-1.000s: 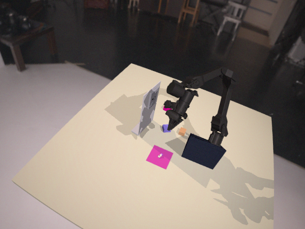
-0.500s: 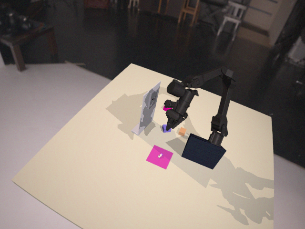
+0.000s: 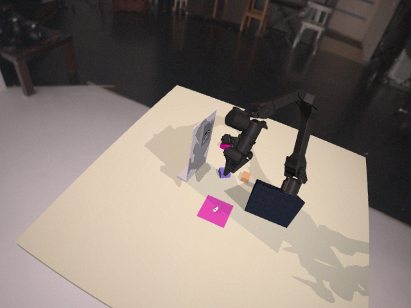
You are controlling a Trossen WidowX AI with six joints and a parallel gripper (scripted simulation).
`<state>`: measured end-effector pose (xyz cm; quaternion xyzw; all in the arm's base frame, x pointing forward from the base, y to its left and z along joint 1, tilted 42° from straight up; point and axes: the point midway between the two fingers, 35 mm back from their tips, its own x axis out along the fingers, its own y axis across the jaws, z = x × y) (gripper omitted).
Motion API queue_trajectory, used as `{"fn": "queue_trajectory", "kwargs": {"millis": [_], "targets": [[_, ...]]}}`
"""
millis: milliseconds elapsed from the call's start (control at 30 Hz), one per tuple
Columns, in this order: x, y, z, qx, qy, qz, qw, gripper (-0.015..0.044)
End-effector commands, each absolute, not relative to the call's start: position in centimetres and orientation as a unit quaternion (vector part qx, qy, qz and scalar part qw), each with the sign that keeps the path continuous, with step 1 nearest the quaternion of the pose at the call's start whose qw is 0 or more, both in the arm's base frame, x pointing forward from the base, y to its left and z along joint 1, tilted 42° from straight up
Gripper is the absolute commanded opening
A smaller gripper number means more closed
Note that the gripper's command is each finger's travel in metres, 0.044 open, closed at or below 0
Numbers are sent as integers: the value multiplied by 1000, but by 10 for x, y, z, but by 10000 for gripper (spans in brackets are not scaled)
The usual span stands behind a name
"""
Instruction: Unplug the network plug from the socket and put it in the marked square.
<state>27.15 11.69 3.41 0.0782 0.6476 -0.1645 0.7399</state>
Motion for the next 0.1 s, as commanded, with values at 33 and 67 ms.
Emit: {"fn": "queue_trajectory", "kwargs": {"millis": [33, 67], "targets": [[272, 117, 35, 79, 646, -166, 741, 440], [272, 117, 35, 79, 646, -166, 741, 440]]}}
